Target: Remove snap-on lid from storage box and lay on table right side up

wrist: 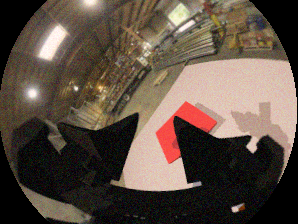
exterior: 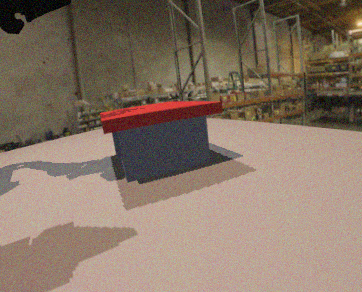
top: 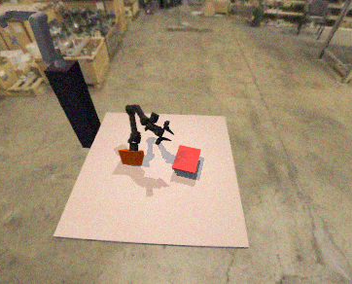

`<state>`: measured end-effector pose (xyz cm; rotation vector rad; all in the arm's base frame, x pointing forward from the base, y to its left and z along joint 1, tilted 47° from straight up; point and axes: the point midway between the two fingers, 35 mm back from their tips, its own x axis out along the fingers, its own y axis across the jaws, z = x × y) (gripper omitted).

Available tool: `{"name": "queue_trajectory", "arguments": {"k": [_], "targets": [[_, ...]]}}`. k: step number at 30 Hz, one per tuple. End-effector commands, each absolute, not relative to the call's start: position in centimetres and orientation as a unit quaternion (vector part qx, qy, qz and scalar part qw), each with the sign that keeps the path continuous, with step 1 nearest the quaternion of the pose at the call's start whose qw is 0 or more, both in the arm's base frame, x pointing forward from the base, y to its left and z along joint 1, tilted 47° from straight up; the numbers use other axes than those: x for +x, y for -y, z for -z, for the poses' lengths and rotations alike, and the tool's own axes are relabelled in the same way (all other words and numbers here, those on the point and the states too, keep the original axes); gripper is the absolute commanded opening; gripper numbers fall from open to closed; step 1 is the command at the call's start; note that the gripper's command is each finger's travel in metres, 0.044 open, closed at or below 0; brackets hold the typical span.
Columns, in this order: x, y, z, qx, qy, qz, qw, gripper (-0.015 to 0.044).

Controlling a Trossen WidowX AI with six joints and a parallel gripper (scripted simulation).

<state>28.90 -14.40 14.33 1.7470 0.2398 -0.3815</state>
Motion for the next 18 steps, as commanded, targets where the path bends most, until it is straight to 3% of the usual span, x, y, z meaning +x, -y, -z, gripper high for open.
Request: {"name": "queue_trajectory", "arguments": {"k": [1,5,18], "targets": [[29.3,9.2,-10.3,0.845,-0.195,0.174,0.466,0.0235],[28.6,4.6,-7.5,0.885,-0.266,0.203,0.323,0.0235],[28.7,4.7,-7.7,0.885,-0.263,0.202,0.328,0.0235]]}}
